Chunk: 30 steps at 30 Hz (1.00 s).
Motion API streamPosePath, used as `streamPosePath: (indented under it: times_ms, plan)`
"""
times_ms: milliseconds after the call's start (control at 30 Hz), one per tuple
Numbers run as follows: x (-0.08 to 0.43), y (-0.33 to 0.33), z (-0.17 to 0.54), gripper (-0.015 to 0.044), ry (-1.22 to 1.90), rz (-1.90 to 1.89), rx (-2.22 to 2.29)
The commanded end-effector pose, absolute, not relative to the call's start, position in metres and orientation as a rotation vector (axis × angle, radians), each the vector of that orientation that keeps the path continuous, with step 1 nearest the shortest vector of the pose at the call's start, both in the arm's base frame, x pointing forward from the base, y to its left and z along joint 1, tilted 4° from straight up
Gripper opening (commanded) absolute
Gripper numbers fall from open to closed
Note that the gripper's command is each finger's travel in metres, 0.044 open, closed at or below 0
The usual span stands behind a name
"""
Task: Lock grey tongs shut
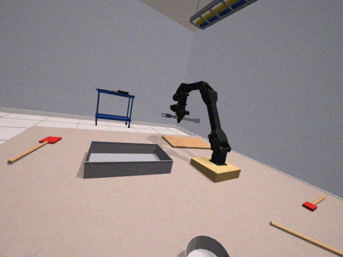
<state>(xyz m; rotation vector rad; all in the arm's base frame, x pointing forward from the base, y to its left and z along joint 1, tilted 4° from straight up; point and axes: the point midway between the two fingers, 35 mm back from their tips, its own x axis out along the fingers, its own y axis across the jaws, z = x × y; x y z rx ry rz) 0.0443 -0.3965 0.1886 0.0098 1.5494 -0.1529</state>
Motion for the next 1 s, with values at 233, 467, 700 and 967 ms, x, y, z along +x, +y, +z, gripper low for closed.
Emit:
streamPosePath:
  times_ms: [233, 467, 700, 967]
  plan:
    - [-0.023, -0.402, 0.192, -0.0150, 1.559, -0.011, -0.150]
    - [-0.065, -0.400, 0.192, -0.0150, 1.563, 0.086, -0.250]
    - [-0.073, -0.399, 0.192, -0.0150, 1.563, 0.106, -0.271]
    - [-0.073, -0.398, 0.188, -0.0150, 1.608, 0.116, -0.256]
